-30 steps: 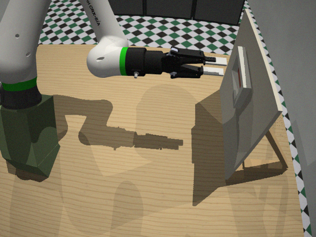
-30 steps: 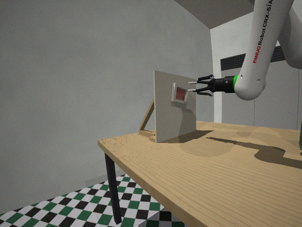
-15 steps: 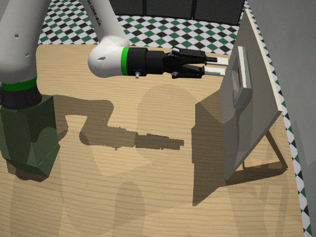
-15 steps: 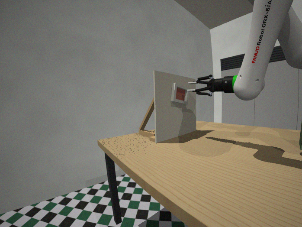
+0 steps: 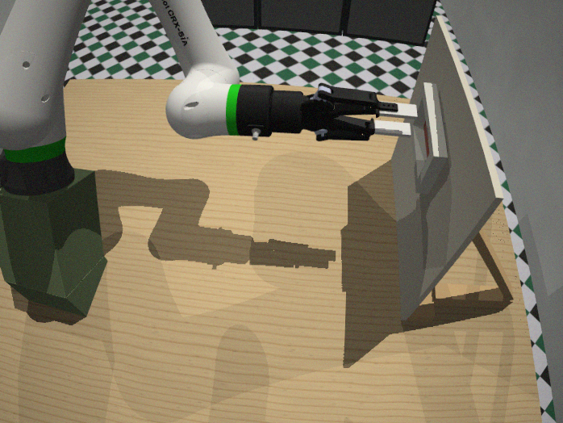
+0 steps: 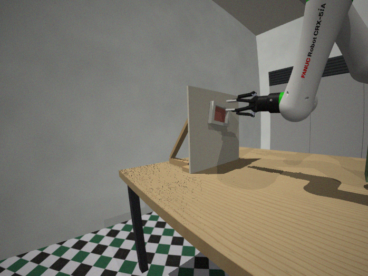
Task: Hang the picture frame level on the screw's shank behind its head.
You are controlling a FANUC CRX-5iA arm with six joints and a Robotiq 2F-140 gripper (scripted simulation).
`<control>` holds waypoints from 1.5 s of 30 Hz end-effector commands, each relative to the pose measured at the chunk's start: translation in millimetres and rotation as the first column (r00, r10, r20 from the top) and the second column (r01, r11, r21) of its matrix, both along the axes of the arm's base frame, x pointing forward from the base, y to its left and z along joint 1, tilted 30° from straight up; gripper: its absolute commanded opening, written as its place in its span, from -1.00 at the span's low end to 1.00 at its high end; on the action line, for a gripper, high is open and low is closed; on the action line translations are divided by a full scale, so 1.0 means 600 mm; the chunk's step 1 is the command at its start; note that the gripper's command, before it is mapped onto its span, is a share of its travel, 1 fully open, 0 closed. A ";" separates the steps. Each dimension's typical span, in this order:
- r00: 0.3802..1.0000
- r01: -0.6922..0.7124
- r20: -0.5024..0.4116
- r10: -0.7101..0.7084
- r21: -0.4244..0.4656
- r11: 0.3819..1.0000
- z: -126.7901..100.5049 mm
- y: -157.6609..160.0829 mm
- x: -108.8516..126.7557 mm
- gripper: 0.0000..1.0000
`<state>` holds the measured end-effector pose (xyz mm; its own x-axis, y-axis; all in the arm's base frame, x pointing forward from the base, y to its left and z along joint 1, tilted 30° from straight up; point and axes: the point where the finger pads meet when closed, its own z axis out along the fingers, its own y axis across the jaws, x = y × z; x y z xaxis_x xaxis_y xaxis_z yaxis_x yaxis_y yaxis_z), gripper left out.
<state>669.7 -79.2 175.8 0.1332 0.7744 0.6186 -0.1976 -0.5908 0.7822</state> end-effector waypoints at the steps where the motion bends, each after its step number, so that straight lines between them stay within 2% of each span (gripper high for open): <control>1: 1.000 0.000 0.000 0.000 0.000 1.000 0.000 -0.001 0.003 -0.41; 26: 1.000 0.000 0.000 0.000 0.000 1.000 0.005 -0.015 0.063 -0.41; 45: 1.000 0.000 0.000 0.000 0.000 1.000 0.006 -0.018 0.073 -0.41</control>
<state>713.6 -89.6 179.0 0.1335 0.7743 0.6185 -0.1976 -0.5908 0.7822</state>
